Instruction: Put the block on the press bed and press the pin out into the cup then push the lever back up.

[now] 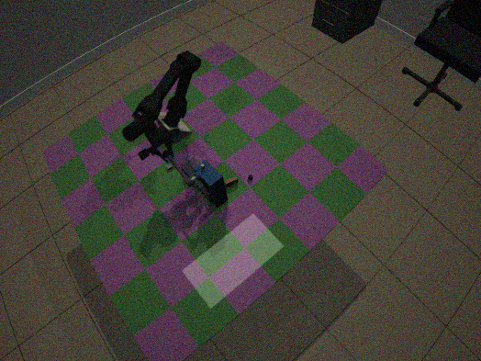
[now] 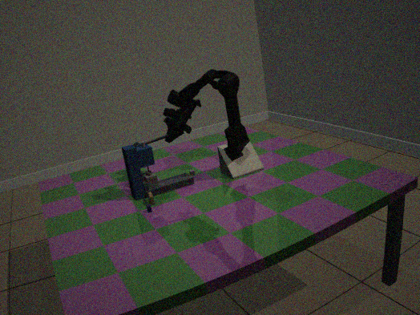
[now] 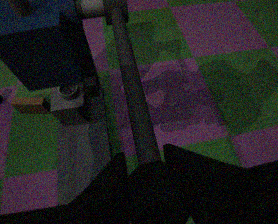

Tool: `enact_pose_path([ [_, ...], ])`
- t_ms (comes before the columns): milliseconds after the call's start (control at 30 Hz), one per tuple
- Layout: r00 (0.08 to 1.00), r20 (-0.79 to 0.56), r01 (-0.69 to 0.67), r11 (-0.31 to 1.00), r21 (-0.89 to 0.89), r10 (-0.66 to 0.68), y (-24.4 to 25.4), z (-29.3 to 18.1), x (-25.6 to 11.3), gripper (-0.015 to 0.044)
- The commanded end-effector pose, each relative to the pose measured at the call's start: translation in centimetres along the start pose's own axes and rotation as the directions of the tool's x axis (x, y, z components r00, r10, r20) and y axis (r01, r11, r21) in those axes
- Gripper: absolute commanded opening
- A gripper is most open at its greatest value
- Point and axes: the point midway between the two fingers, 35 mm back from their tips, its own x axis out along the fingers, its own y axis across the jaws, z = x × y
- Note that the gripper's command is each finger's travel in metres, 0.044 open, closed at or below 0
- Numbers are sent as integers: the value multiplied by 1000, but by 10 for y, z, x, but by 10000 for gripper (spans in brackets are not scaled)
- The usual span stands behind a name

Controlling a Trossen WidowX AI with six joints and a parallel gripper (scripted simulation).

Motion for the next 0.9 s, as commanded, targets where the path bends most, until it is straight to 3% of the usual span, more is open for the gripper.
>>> enact_pose_path([
  [0,1000,21,2,1000,-9,-2,-1,7,-5,0],
  [867,1000,21,3,1000,-9,-2,0,18,-13,0],
])
